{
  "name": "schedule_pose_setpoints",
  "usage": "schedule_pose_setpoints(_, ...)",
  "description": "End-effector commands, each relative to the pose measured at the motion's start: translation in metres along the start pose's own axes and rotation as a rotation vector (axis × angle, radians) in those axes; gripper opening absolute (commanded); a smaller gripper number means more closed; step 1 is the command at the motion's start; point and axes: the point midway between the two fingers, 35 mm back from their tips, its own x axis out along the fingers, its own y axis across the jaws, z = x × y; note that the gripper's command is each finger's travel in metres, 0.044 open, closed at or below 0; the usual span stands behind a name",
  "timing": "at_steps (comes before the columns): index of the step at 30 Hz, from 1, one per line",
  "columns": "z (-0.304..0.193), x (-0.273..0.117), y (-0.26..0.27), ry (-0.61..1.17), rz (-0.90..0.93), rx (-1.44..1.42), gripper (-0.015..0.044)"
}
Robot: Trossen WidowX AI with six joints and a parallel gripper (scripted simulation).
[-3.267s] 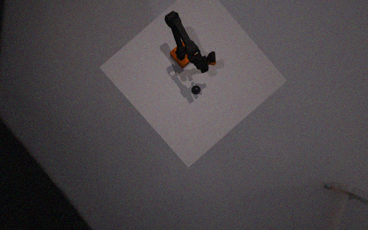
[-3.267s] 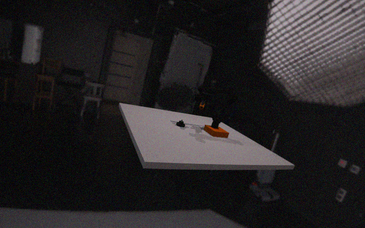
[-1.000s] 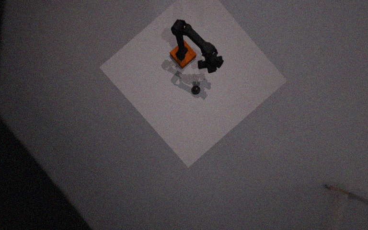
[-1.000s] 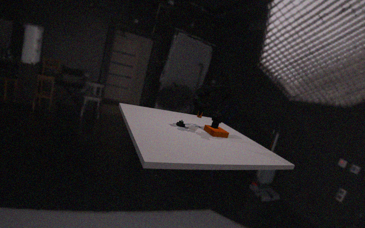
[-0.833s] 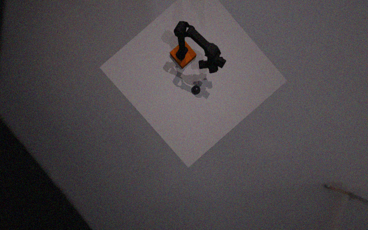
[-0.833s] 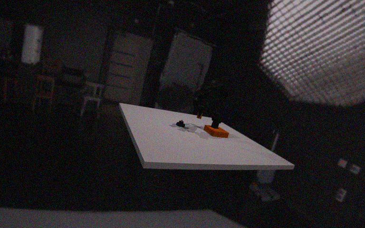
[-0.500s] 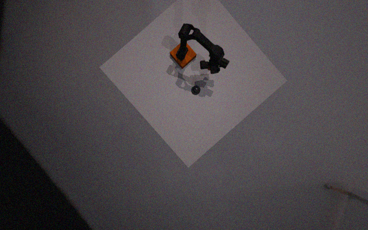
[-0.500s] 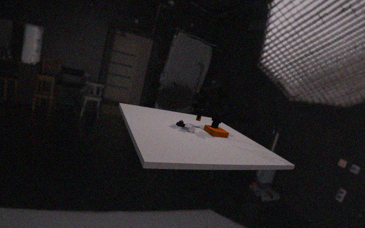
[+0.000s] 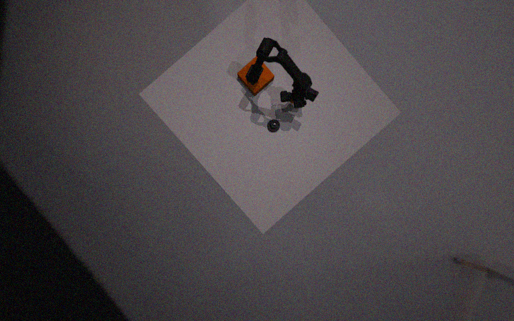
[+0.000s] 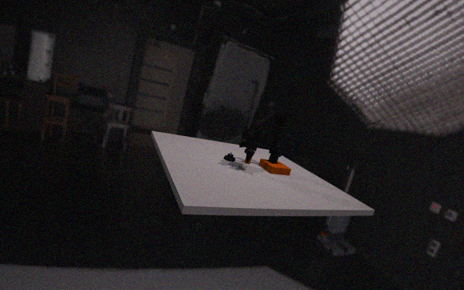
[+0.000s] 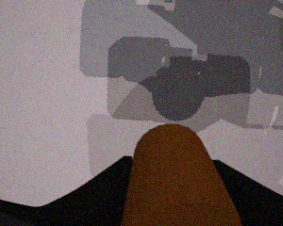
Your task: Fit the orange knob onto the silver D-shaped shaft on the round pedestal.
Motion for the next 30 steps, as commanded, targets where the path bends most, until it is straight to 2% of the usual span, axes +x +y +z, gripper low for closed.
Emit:
schedule_pose_setpoints(1, 0.0, 0.027, -0.001, 0.004, -0.017, 0.004, 0.0)
schedule_pose_setpoints(8, 0.002, 0.054, 0.002, 0.003, -0.022, 0.005, 0.0)
schedule_pose_setpoints(16, 0.003, 0.056, 0.005, 0.003, -0.022, 0.005, 0.0)
schedule_pose_setpoints(25, 0.003, 0.052, 0.005, 0.002, -0.016, 0.001, 0.0236)
schedule_pose_setpoints(30, 0.003, 0.052, 0.005, 0.002, -0.016, 0.001, 0.024)
